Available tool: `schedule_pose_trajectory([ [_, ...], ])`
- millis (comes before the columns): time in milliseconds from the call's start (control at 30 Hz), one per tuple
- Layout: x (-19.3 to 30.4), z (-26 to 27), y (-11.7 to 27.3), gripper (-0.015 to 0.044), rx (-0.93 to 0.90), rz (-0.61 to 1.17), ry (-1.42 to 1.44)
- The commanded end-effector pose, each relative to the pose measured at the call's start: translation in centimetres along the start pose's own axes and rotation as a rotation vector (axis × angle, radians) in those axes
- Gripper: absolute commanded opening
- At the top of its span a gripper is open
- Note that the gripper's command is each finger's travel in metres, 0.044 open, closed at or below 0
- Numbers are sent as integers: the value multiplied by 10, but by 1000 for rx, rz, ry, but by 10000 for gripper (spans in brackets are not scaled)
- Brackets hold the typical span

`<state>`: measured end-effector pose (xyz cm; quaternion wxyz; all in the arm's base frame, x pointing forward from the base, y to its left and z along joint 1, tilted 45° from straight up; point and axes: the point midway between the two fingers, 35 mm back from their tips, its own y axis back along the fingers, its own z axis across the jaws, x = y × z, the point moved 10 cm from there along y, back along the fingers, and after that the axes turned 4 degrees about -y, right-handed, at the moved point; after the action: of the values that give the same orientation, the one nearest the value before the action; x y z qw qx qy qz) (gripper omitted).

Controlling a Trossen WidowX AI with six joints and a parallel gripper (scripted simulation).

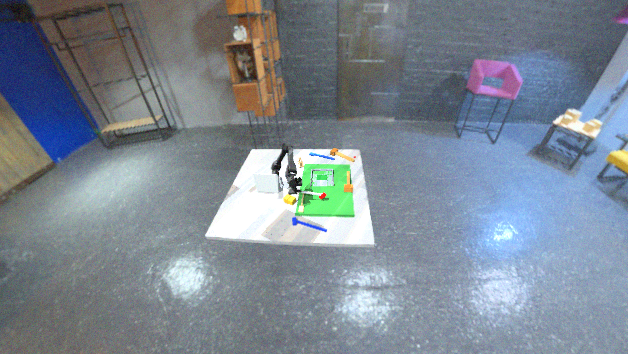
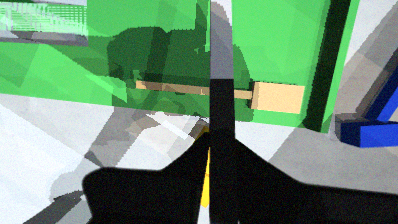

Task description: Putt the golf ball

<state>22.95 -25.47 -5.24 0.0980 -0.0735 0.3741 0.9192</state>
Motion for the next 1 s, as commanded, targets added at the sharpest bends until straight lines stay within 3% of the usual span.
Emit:
schedule_pose_trajectory([
  [0,0,0,-1,0,6,-19,-1],
  [600,6,-1,-28,0,5,-20,0],
  [967,6,-2,-26,0,7,-8,4],
])
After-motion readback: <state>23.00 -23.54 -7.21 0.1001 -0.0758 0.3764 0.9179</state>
